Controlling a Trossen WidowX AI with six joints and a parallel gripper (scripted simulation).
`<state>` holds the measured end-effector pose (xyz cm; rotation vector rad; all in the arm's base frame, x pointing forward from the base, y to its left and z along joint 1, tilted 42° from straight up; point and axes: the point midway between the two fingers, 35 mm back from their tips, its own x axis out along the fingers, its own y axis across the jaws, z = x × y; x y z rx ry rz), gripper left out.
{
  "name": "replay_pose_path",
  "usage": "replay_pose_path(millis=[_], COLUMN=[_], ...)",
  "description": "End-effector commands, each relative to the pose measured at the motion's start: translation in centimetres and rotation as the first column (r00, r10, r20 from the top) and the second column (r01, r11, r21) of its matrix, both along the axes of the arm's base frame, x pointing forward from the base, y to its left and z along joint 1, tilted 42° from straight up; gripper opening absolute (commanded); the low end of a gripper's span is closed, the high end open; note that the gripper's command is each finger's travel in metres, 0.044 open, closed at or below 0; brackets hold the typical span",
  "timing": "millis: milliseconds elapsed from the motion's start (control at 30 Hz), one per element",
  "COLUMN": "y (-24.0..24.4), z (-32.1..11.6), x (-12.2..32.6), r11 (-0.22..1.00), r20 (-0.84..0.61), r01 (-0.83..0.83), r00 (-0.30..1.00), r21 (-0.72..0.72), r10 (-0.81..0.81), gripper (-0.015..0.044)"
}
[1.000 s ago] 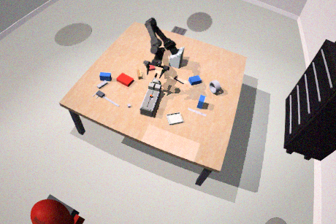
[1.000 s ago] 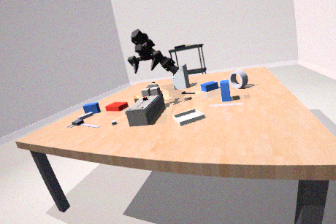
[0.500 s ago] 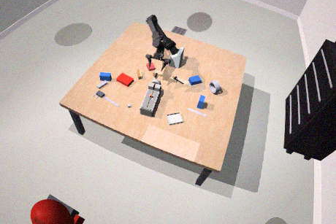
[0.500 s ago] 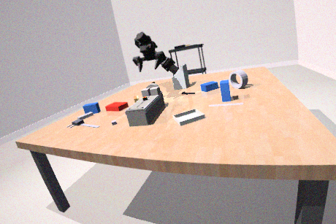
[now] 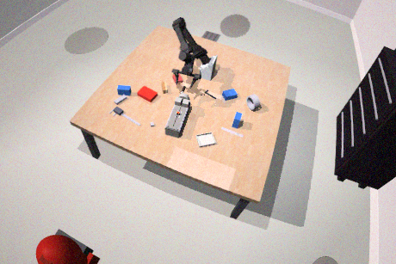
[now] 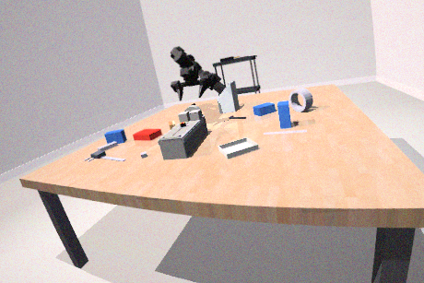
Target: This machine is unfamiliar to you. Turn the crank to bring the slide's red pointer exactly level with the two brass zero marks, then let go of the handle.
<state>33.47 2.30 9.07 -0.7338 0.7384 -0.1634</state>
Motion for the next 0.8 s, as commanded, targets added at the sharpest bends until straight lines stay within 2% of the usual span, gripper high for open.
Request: replay_pose_path(millis=[0,767], y=[-0.2,-2.6], z=[-0.3,-3.1], x=[0.1,0.5], r11=[1.0,1.0], r20=[0.004,0.003], r01=[-0.009,-0.008], r00=[1.0,1.0], r21=[0.001,0.001], r10=[0.009,0.008], gripper=[0.044,0.044])
